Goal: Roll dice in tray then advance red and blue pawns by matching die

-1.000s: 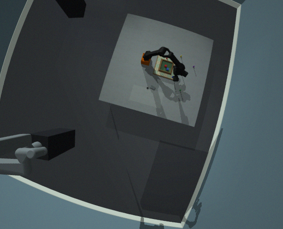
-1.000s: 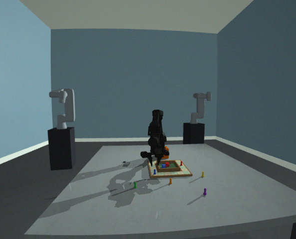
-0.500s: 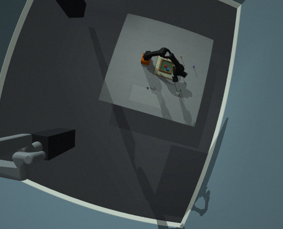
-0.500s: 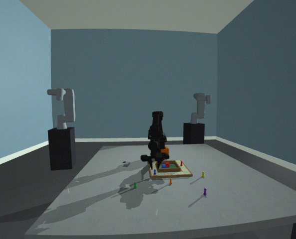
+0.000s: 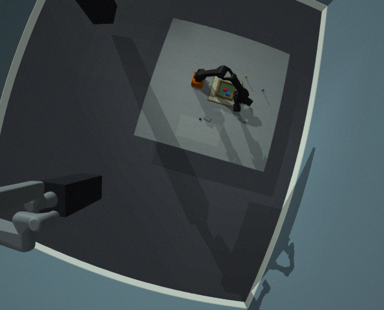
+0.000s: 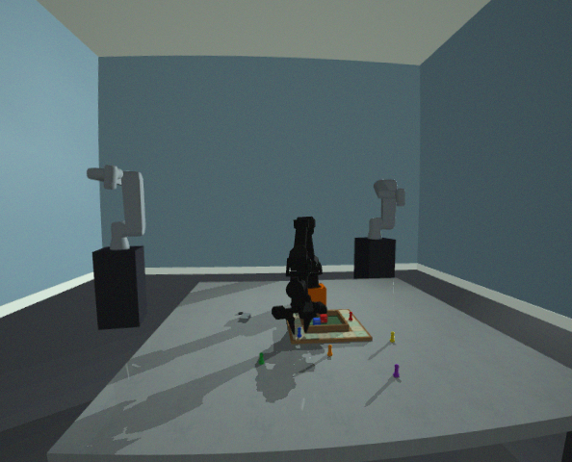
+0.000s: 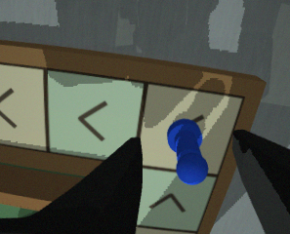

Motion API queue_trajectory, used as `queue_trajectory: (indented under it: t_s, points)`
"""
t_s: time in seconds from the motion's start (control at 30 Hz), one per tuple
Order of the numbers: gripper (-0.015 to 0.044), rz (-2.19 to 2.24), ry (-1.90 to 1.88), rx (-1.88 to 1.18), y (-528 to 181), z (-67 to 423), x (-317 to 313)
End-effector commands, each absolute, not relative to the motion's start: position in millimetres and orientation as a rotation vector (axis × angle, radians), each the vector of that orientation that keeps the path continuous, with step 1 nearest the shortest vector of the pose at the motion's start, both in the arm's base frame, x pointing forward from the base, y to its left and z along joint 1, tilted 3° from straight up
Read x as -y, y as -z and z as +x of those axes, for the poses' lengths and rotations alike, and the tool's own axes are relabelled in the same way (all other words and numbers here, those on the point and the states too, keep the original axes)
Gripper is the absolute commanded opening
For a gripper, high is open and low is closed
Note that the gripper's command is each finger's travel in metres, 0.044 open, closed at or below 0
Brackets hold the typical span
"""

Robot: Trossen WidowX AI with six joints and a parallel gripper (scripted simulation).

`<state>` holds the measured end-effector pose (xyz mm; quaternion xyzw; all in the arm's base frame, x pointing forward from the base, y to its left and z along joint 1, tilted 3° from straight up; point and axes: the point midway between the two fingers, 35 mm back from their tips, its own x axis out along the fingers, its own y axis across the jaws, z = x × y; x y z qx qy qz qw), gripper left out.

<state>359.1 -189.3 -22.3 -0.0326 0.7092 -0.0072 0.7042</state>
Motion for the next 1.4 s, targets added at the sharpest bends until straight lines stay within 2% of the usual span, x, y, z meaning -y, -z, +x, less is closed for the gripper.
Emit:
queue_trajectory:
  t_s: [0.0,0.1,0.43,0.57,1.07,1.37]
  points:
    - [0.0147,-0.074,0.012,-1.582,26.2,357.3,189.0]
    - [0.0069,-0.074,0.012,-1.582,26.2,357.3,189.0]
    - [0.0002,-0.074,0.012,-1.582,26.2,357.3,189.0]
    - [0.0000,-0.074,0.012,-1.582,15.8,359.4,188.6]
    - [0.0000,-0.073,0.011,-1.581,-95.5,362.4,174.4]
    - [0.0000,-0.067,0.009,-1.580,-91.6,370.7,155.2]
